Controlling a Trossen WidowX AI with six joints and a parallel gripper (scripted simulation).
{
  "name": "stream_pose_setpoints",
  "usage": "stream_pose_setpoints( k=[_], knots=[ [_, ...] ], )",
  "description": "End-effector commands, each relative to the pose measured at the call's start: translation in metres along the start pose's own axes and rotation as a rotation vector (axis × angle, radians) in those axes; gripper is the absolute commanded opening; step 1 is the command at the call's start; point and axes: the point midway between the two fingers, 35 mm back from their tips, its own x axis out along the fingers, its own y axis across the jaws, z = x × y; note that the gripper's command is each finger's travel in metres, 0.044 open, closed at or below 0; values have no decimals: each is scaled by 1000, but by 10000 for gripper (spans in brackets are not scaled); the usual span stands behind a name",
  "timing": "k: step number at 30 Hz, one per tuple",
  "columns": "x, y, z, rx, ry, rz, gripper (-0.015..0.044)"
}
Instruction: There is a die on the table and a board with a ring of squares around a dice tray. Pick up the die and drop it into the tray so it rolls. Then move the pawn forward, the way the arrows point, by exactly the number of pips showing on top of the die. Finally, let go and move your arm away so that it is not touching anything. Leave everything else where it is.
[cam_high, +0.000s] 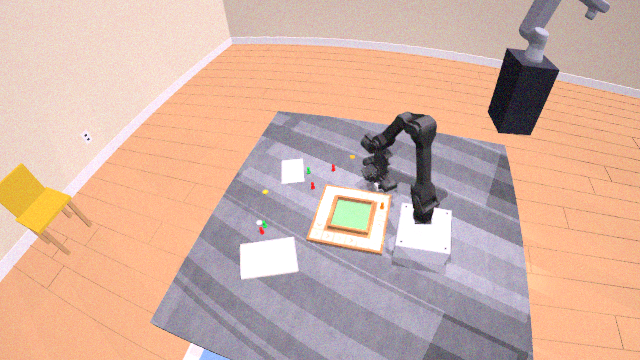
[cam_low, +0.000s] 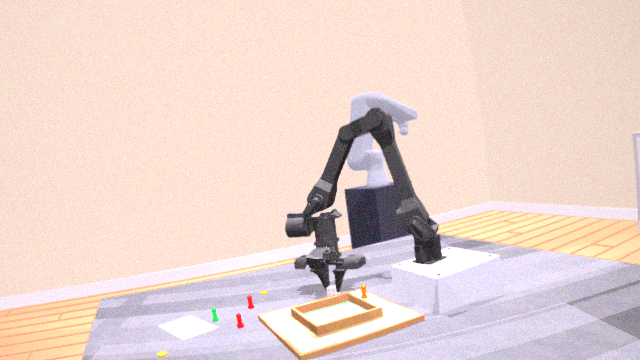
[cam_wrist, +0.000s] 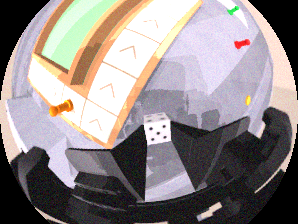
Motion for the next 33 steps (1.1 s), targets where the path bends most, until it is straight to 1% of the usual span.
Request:
stream_pose_setpoints(
  k=[1,4,5,12,18,20,25,33],
  knots=[
    [1,1,-1,3,4,3,84],
    [-4,0,0,3,4,2,5],
    [-10,-1,0,3,4,2,0],
    [-63,-5,3,3,4,2,0],
    [-110,2,5,3,3,2,0],
    [-121,5,5,3,3,2,0],
    [-122,6,8,13,3,2,0],
    [-114,10,42,141,0,4,0]
  ],
)
